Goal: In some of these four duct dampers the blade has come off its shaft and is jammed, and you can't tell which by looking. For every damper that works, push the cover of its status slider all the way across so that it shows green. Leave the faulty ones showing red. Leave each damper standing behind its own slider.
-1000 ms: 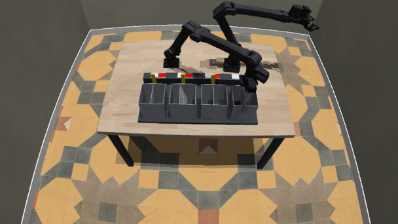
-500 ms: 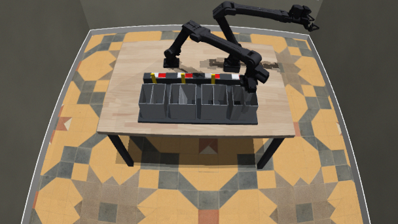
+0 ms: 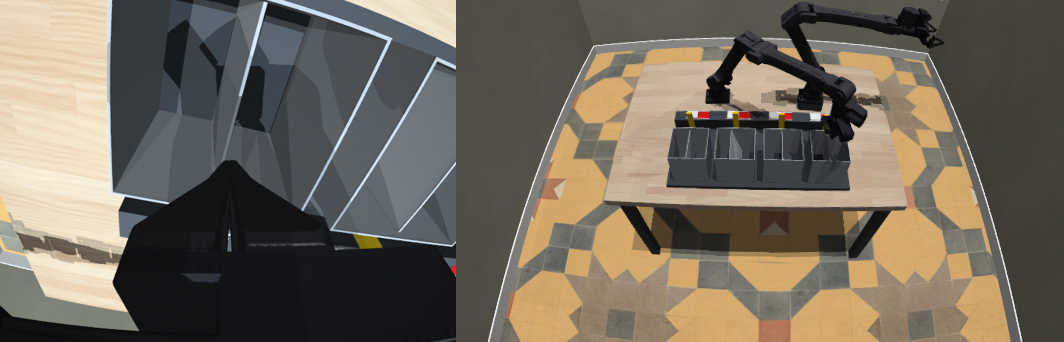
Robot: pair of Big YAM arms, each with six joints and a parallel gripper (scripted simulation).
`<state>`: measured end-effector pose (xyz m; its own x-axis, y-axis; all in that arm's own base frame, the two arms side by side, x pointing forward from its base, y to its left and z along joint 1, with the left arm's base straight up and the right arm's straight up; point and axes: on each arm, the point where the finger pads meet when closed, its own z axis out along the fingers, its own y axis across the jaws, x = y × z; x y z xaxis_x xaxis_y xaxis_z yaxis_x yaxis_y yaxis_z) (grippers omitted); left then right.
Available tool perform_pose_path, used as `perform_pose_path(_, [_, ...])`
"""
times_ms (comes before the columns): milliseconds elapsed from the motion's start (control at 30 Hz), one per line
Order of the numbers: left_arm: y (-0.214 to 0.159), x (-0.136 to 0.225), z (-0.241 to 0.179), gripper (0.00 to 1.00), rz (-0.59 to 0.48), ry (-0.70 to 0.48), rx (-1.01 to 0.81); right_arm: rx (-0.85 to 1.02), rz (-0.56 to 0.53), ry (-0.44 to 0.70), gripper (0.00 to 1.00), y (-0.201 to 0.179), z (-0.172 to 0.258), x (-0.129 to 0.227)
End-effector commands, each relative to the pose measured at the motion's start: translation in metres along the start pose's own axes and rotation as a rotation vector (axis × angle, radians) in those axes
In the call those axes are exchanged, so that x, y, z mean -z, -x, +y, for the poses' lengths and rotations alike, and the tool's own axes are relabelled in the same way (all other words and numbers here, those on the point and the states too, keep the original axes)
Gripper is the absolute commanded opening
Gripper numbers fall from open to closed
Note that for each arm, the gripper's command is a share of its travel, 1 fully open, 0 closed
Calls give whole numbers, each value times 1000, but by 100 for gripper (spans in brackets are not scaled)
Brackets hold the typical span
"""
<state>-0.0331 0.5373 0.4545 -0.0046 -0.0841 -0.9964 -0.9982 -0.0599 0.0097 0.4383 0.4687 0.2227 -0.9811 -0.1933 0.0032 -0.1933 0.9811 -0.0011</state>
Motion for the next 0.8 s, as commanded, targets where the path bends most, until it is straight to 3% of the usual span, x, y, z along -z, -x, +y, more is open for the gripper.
perform_pose_path(0, [46,-3,-4,100,-84,-7,9,166,-33,20,0,10,2,14])
perform_pose_path(767, [46,-3,-4,100,-84,-7,9,785,-33,8,0,8,1,12])
